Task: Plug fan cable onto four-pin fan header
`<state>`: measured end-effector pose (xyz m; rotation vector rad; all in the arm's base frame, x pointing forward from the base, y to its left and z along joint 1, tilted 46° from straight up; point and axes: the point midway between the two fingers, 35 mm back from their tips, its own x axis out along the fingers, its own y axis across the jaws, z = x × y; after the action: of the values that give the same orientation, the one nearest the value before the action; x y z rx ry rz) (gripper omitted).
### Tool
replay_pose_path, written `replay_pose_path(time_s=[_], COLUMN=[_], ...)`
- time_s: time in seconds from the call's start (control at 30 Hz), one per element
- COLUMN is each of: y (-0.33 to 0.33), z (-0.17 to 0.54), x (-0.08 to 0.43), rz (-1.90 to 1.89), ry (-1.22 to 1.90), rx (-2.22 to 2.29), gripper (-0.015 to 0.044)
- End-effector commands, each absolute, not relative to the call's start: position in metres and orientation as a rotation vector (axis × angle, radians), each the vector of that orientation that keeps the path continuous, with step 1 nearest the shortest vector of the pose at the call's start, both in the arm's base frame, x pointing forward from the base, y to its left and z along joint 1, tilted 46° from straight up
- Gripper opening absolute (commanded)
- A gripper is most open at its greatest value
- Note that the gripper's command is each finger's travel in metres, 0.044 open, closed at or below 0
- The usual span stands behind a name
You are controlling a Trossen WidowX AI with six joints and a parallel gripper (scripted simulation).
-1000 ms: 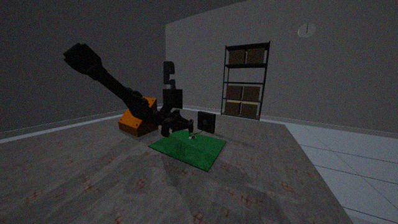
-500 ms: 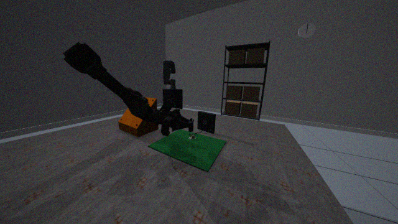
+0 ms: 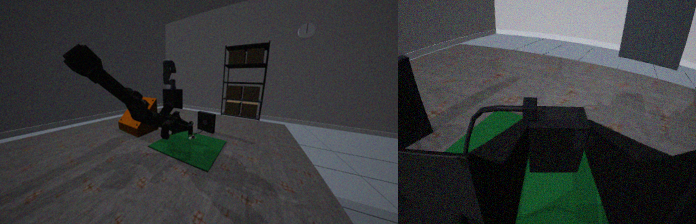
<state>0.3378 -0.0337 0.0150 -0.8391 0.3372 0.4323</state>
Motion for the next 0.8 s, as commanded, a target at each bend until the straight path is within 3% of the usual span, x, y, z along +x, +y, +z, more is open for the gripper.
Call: replay_pose_path(time_s=[0.0, 0.77], y=[-0.037, -0.053], z=[0.013, -0.003], x=[0.339, 0.34], rz=[0.436, 0.436], ry=[0.331, 0.332], rx=[-0.843, -0.844], gripper=[0.0, 0.0])
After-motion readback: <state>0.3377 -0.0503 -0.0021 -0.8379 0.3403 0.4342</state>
